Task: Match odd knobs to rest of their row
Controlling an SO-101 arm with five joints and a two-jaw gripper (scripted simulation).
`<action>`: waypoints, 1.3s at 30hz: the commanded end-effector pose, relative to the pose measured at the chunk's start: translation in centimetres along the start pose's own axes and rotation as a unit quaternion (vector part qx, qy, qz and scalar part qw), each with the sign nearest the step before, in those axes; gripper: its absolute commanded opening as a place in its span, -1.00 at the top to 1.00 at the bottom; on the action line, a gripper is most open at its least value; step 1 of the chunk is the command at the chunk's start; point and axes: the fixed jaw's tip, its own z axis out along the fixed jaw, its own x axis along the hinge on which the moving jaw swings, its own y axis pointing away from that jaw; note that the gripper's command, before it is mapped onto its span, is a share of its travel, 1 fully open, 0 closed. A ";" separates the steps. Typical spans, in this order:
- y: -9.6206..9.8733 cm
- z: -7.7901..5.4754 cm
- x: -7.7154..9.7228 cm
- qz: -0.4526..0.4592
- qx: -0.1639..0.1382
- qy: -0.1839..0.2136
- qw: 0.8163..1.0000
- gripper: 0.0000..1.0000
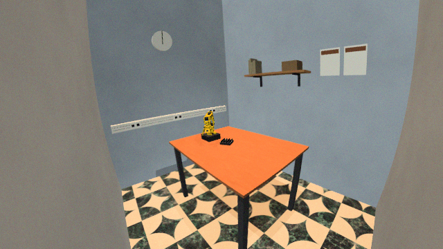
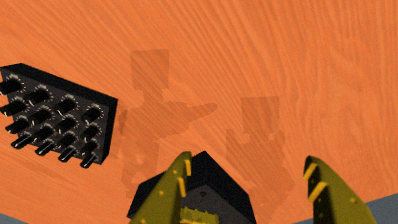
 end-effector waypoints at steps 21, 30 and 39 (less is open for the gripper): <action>-1.7 -0.3 0.1 0.131 -0.001 0.007 0.991 0.20; -1.7 -0.3 0.1 0.131 -0.001 0.007 0.991 0.20; -1.7 -0.3 0.1 0.131 -0.001 0.007 0.991 0.20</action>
